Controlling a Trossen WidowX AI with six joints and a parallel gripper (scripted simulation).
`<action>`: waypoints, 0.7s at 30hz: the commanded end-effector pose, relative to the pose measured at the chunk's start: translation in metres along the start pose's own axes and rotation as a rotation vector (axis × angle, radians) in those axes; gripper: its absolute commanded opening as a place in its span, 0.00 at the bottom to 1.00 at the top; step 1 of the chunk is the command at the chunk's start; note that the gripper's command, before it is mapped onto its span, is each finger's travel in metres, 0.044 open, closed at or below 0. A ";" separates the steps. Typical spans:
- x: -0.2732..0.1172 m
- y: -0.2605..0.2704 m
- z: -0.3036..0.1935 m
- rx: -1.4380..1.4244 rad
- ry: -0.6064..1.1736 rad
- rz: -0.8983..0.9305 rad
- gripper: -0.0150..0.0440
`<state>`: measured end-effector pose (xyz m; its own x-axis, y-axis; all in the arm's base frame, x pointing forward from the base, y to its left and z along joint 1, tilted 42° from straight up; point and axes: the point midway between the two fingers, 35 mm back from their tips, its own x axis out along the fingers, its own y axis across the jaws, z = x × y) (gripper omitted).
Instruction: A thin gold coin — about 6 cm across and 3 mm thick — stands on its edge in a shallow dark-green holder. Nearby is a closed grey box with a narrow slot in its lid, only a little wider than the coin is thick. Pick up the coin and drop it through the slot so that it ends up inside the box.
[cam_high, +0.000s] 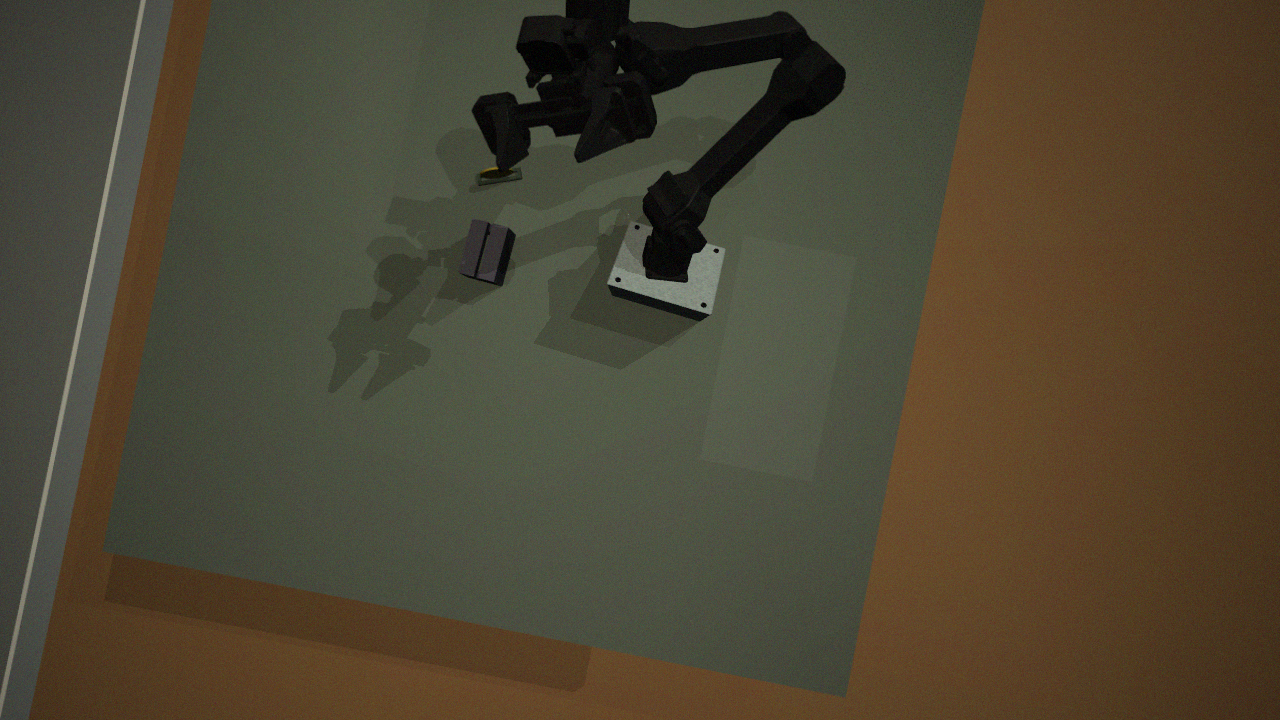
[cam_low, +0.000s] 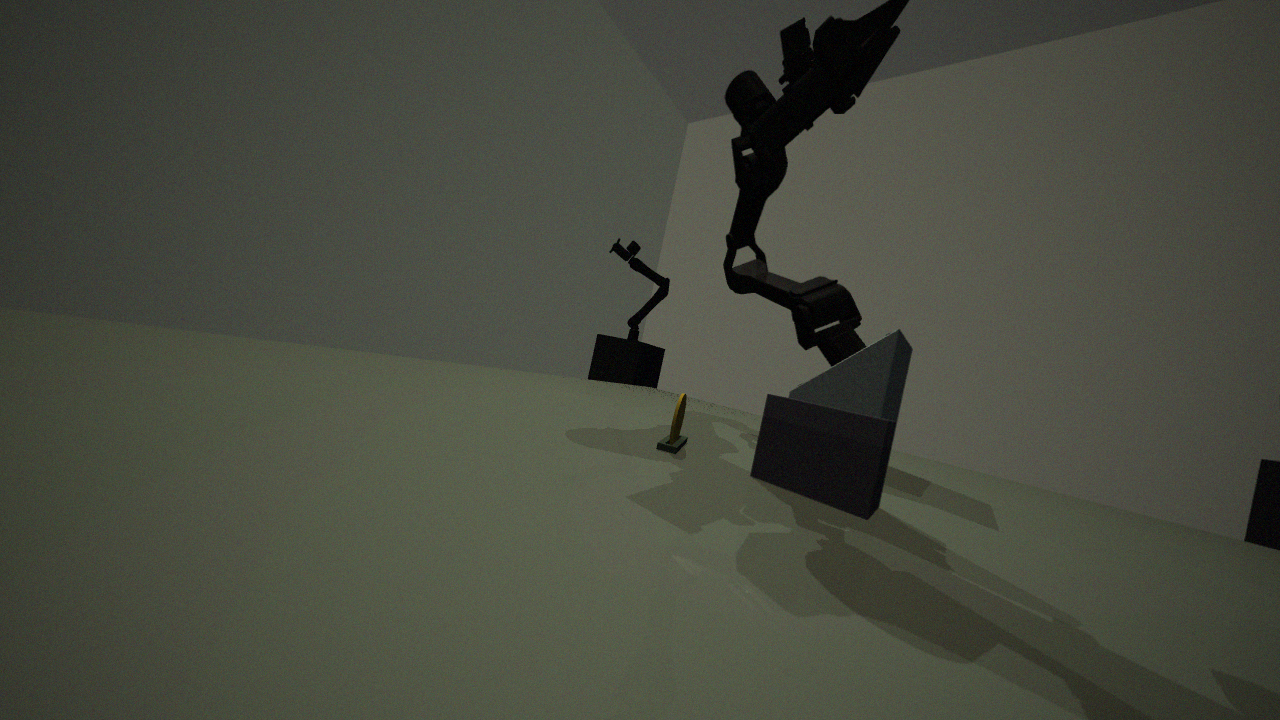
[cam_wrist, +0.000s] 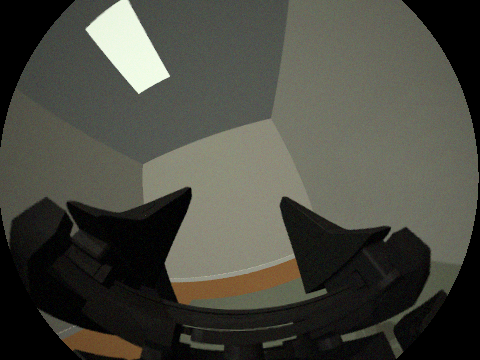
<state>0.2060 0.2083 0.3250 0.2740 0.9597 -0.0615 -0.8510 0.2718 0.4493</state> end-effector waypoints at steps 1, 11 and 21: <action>0.000 -0.003 0.000 0.003 0.000 -0.011 0.89; -0.025 -0.155 -0.022 0.141 0.127 -0.651 0.53; -0.125 -0.263 -0.089 0.246 0.542 -1.253 0.53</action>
<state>0.3560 0.0602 0.1641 0.6266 0.1880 -0.7563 -0.1412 0.9818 0.1271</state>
